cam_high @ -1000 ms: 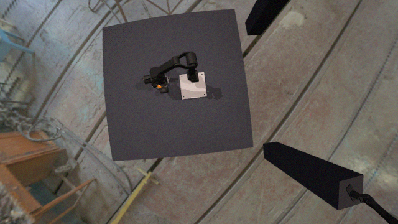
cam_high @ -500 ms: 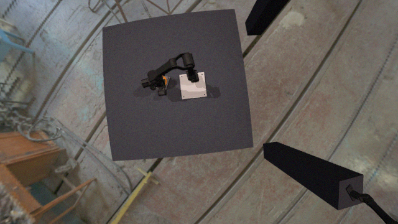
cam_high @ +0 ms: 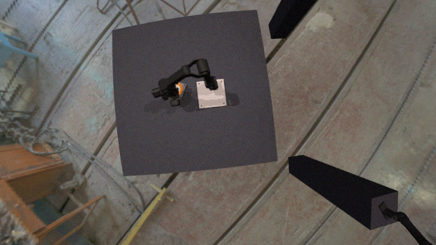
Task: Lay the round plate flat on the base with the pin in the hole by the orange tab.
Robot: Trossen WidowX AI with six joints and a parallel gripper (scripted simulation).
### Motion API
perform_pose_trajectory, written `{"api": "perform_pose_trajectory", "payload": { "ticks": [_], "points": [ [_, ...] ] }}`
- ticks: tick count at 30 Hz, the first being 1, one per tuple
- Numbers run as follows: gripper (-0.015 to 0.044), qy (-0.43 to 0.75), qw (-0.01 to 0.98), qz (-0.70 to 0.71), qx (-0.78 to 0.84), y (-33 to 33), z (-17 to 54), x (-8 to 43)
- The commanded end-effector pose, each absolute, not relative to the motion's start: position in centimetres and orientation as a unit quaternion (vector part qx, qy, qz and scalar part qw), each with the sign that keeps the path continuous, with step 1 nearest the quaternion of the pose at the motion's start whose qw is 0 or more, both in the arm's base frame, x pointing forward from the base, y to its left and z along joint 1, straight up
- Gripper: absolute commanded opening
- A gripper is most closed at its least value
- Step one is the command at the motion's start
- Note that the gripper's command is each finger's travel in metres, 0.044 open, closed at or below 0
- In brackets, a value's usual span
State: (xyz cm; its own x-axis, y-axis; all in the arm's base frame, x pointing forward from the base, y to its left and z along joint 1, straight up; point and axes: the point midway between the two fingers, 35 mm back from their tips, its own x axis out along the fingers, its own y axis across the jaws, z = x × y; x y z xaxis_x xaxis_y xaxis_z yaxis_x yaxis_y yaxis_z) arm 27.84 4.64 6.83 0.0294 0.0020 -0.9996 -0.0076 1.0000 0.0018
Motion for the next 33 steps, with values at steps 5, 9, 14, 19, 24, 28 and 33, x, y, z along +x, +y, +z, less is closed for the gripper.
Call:
{"api": "perform_pose_trajectory", "payload": {
  "ticks": [5,9,14,19,24,28,33],
  "points": [
    [0.0,0.7,0.714,0.002,-0.001,4.8,6.6,28.9],
    [0.0,0.7,0.714,0.002,-0.001,4.8,6.6,29.1],
    [0.0,0.7,0.715,0.002,-0.001,4.8,6.6,29.4],
    [0.0,0.7,0.715,0.002,-0.001,4.8,6.6,29.8],
    [0.0,0.699,0.715,0.002,-0.001,4.8,6.8,30.0],
    [0.0,0.699,0.715,0.002,-0.001,4.8,8.6,30.0],
    [0.0,0.699,0.715,0.002,-0.001,4.7,10.9,29.7]
  ]
}}
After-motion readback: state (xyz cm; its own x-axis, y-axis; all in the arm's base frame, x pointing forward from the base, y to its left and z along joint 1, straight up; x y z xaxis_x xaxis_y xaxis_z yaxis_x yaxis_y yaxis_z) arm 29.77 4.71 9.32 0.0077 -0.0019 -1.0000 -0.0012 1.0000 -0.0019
